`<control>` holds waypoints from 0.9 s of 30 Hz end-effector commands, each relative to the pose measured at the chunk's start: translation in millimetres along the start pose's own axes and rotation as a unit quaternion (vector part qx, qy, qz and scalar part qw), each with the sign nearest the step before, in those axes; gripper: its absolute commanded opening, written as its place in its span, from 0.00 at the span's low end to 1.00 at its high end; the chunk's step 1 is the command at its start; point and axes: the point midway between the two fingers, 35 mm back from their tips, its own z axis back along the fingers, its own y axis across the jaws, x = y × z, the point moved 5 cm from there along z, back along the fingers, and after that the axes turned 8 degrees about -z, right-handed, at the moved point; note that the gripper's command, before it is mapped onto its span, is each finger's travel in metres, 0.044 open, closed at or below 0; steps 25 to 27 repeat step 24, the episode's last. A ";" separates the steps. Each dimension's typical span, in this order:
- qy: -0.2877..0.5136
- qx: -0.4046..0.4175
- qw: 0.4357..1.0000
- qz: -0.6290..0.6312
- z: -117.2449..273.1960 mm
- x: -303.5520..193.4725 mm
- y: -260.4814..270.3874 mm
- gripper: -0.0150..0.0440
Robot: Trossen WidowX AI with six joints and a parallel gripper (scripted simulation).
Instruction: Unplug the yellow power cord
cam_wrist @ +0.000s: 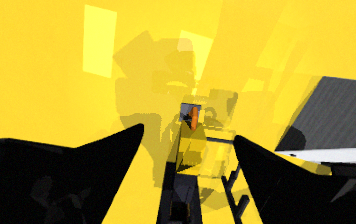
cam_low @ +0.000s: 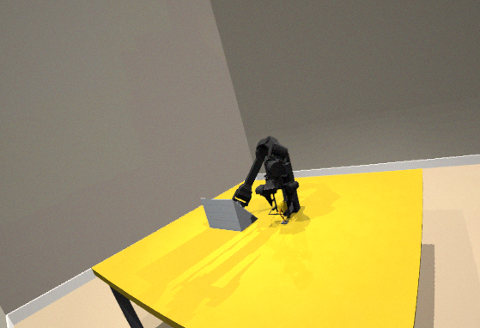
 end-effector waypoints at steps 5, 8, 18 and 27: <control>0.000 0.000 1.000 -0.002 7.7 43.6 2.6 1.00; 0.000 0.000 1.000 -0.002 7.7 43.6 2.6 1.00; 0.000 0.000 1.000 -0.002 7.7 43.6 2.6 1.00; 0.000 0.000 1.000 -0.002 7.7 43.6 2.6 1.00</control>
